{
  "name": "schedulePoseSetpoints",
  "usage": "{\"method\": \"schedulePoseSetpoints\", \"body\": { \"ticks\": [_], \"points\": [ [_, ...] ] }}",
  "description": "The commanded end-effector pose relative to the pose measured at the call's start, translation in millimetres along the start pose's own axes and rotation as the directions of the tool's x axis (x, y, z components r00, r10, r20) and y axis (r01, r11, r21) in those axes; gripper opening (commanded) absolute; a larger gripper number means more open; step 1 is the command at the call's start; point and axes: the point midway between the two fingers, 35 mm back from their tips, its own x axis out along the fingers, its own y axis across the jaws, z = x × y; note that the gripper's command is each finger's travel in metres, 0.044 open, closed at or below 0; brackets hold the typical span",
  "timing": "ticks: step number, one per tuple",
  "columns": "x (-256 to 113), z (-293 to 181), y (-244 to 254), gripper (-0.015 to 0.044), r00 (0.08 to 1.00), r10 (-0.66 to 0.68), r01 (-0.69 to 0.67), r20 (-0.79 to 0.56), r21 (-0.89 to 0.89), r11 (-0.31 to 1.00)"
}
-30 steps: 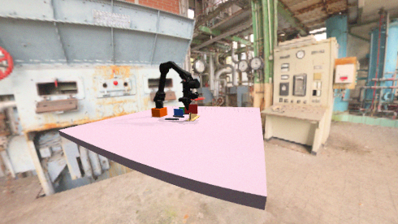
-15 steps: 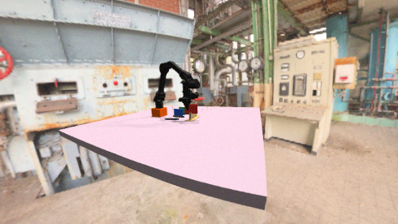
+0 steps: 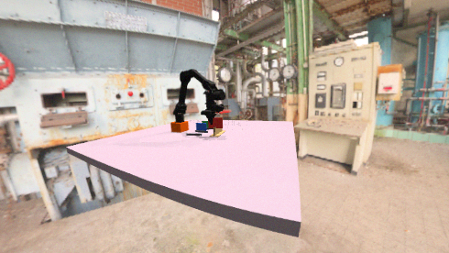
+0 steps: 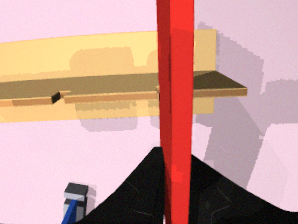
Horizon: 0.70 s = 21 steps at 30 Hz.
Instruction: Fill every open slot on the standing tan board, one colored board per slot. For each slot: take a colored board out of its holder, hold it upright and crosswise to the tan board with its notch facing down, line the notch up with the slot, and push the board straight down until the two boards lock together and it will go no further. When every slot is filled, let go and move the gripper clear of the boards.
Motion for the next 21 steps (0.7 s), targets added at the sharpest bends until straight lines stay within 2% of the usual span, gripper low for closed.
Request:
{"method": "schedulePoseSetpoints", "body": {
  "ticks": [1, 21],
  "points": [
    [1.7, -1.2, -0.1, 0.0000, 1.000, 0.002, -0.001, -0.006, 0.009, 1.000],
    [0.3, -2.1, -0.4, 0.0000, 1.000, 0.001, -0.002, -0.006, -0.024, 1.000]
  ]
}}
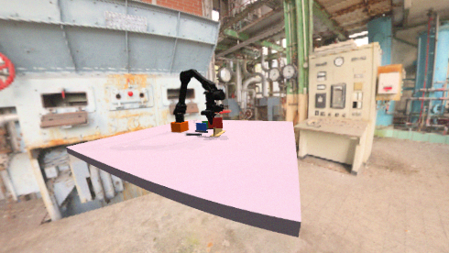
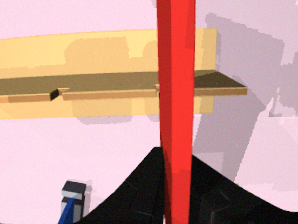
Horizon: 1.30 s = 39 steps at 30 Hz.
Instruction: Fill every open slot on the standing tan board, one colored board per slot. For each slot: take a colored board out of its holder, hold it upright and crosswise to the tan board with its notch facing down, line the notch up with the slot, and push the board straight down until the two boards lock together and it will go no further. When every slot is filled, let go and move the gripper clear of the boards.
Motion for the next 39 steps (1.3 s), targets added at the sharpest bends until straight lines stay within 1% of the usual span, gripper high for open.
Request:
{"method": "schedulePoseSetpoints", "body": {
  "ticks": [1, 19, 39],
  "points": [
    [0.4, -1.3, 0.6, 0.0000, 1.000, 0.000, 0.000, -0.007, -0.011, 1.000],
    [1.8, -2.1, 1.4, 0.0000, 1.000, 0.000, 0.000, -0.007, 0.019, 1.000],
    [9.6, -0.8, 0.7, 0.0000, 1.000, 0.000, 0.000, -0.007, 0.006, 1.000]
  ]
}}
